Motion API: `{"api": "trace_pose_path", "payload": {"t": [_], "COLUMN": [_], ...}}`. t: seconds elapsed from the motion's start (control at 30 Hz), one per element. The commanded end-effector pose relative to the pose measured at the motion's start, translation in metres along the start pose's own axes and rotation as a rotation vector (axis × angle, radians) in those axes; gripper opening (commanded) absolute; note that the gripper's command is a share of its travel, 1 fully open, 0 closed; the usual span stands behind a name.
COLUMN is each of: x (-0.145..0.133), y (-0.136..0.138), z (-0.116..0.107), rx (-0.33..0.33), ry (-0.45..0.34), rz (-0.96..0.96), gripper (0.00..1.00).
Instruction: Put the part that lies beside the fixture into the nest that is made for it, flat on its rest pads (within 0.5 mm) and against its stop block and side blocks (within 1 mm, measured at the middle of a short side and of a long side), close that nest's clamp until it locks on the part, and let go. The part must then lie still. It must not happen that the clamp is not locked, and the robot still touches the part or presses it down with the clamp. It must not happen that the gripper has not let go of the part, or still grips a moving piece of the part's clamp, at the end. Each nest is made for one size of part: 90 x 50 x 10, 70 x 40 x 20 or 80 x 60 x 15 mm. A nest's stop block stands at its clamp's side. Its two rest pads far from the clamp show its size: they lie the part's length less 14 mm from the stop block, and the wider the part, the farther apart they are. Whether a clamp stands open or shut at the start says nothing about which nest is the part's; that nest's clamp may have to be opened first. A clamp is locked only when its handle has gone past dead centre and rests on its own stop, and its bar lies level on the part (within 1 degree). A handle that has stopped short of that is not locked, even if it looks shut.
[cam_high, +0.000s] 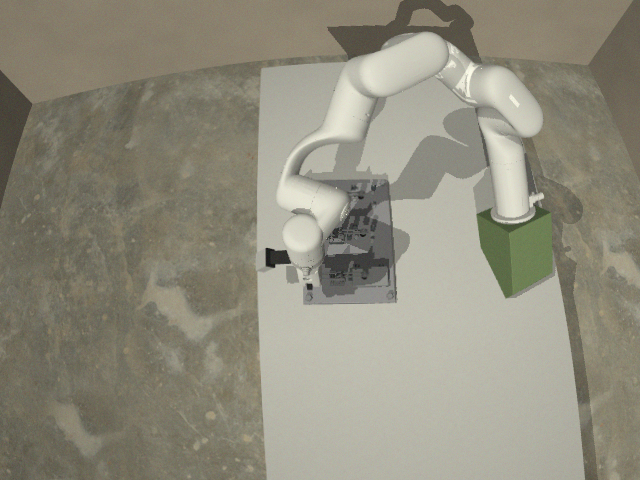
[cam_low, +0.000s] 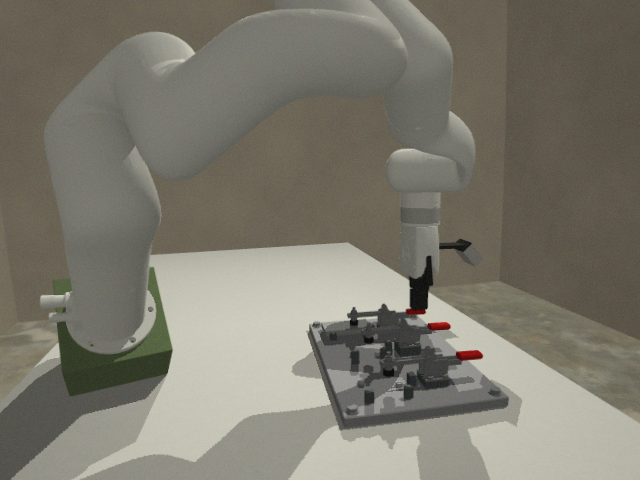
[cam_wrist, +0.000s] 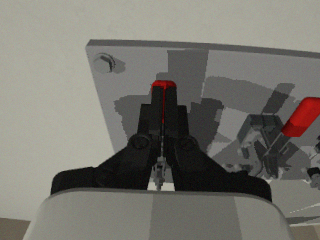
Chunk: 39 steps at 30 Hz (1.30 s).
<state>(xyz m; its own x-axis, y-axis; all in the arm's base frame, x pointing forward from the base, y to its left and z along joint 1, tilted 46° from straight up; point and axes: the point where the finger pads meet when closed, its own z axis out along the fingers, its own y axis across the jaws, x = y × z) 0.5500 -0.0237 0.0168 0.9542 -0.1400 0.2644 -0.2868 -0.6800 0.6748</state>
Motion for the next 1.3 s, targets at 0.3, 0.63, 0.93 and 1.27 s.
{"api": "trace_pose_path", "payload": {"t": [0.3, 0.63, 0.93, 1.27], "x": [0.001, 0.001, 0.001, 0.001], "y": [0.000, 0.000, 0.000, 0.000], "z": [-0.005, -0.027, -0.049, -0.070], "rx": [0.002, 0.002, 0.002, 0.002], "ry": [0.003, 0.003, 0.003, 0.003], "rz": [0.001, 0.001, 0.001, 0.001], "gripper": [0.00, 0.00, 0.00, 0.00]}}
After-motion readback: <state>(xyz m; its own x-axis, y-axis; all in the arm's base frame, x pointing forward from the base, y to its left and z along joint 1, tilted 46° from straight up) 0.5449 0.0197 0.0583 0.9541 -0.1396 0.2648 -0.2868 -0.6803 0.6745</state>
